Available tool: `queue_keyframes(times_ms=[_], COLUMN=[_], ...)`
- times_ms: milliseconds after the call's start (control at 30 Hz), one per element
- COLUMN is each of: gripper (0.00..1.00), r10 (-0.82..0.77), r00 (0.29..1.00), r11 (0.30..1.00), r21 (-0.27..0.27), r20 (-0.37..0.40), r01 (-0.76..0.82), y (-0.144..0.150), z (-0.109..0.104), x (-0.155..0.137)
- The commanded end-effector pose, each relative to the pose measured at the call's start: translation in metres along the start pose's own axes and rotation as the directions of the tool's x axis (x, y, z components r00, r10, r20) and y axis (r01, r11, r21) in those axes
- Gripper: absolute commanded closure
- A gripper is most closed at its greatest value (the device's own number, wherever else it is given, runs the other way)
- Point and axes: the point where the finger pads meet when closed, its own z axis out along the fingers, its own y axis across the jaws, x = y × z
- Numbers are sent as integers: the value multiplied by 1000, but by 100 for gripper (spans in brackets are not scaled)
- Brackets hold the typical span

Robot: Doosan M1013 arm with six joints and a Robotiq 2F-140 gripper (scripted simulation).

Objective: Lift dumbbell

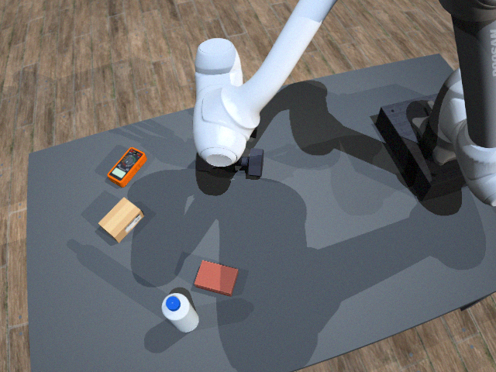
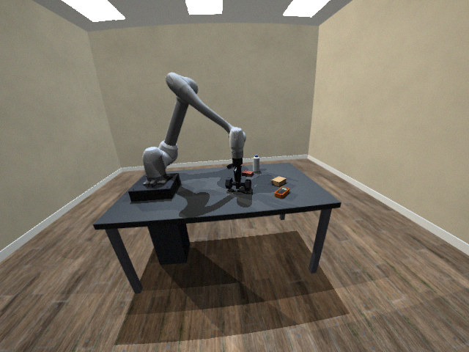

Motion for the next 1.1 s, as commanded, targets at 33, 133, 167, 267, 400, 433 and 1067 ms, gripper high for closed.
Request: queue_keyframes(times_ms=[33,133,167,267,400,433,1067], gripper=[90,90,90,90,90,90,90], r10=[0,0,0,0,0,0,0], r00=[1000,1000,1000,1000,1000,1000,1000], r11=[1000,1000,1000,1000,1000,1000,1000], r21=[-1,-1,-1,-1,-1,-1,-1], r20=[2,2,2,2,2,2,2], r01=[0,0,0,0,0,0,0], y=[0,0,0,0,0,0,0], z=[-11,-19,-22,-25,-37,-41,-90], x=[0,0,0,0,0,0,0])
